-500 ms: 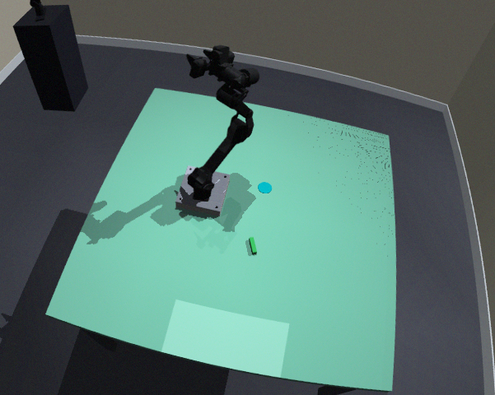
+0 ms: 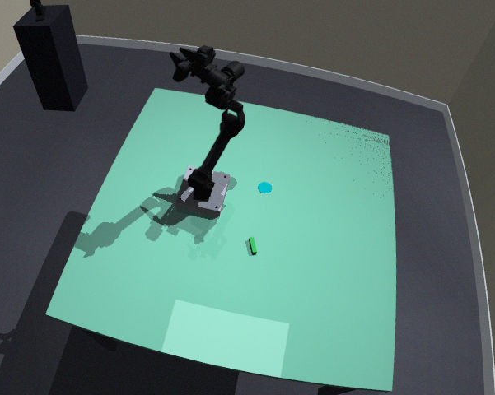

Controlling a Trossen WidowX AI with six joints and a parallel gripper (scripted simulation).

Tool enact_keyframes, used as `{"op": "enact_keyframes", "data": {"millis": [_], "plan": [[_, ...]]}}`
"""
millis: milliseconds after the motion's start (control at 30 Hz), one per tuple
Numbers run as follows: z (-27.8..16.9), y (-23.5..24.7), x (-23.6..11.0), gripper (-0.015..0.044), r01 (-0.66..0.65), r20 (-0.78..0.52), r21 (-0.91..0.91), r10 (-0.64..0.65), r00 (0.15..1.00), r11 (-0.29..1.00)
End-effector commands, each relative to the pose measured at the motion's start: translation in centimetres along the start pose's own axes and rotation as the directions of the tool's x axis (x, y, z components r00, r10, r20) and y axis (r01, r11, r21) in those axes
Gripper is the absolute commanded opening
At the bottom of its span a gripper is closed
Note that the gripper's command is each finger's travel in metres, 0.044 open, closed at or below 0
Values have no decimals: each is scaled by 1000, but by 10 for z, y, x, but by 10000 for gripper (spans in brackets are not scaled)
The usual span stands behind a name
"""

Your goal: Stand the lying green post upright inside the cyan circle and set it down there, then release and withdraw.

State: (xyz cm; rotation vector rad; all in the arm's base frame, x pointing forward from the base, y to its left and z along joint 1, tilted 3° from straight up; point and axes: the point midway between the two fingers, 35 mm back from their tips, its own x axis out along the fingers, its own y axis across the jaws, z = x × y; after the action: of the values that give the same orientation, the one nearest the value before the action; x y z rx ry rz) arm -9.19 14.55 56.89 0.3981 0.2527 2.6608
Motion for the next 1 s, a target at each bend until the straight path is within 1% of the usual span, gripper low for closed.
{"op": "enact_keyframes", "data": {"millis": [0, 233, 467, 700, 967], "plan": [[2, 43, 2, 233, -93, 34, -35, 94, 995, 995], [0, 122, -6, 233, -297, 79, -88, 304, 949, 951], [-10, 200, -35, 233, -513, 93, -134, 526, 846, 848], [-29, 269, -83, 233, -714, 69, -166, 730, 680, 680], [-60, 329, -157, 233, -891, -6, -177, 905, 425, 418]]}}
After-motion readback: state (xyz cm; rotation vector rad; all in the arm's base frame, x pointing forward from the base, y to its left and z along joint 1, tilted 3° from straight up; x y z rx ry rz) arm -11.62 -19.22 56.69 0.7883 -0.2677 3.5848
